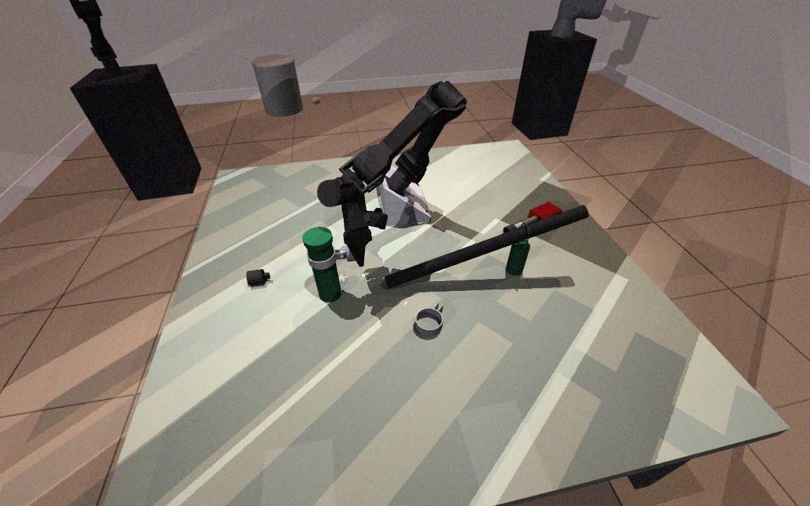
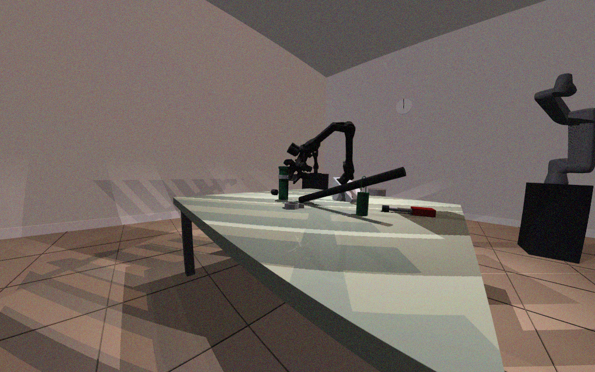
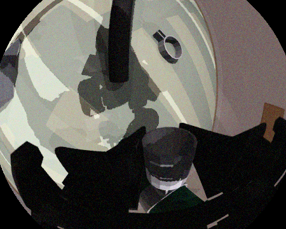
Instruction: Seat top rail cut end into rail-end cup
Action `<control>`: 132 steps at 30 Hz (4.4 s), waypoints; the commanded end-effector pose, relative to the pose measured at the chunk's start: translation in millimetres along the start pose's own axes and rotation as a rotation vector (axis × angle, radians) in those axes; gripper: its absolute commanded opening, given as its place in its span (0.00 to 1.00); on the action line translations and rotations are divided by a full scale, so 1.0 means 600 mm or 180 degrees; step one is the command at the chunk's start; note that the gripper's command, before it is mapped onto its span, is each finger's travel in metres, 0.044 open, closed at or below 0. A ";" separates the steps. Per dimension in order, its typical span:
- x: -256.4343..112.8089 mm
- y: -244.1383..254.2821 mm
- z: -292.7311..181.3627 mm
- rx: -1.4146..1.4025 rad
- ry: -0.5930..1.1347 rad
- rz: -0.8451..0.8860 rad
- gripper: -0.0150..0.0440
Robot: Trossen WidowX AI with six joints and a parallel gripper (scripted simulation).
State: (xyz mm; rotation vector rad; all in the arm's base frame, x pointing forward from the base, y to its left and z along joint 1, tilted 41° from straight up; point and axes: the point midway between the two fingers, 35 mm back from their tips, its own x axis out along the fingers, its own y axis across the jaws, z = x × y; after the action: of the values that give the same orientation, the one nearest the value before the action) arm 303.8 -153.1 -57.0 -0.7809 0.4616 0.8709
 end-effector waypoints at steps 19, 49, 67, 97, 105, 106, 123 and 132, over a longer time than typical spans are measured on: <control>0.001 -0.002 0.000 0.0037 0.0019 -0.0001 0.48; -0.093 -0.060 0.109 0.1351 -0.0018 0.0002 1.00; -0.199 -0.086 0.259 0.4815 -0.0084 0.0111 1.00; -0.050 -0.030 0.335 0.0082 -0.0014 0.1647 1.00; -0.049 -0.029 0.336 0.0029 -0.0025 0.1665 1.00; -0.049 -0.029 0.336 0.0029 -0.0025 0.1665 1.00; 0.002 0.000 0.337 0.0029 -0.0029 0.1664 1.00; 0.023 0.013 0.337 0.0029 -0.0031 0.1664 1.00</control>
State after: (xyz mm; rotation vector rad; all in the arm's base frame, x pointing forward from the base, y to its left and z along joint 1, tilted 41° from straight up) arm 316.2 7.0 64.3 -0.6604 0.6780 1.3505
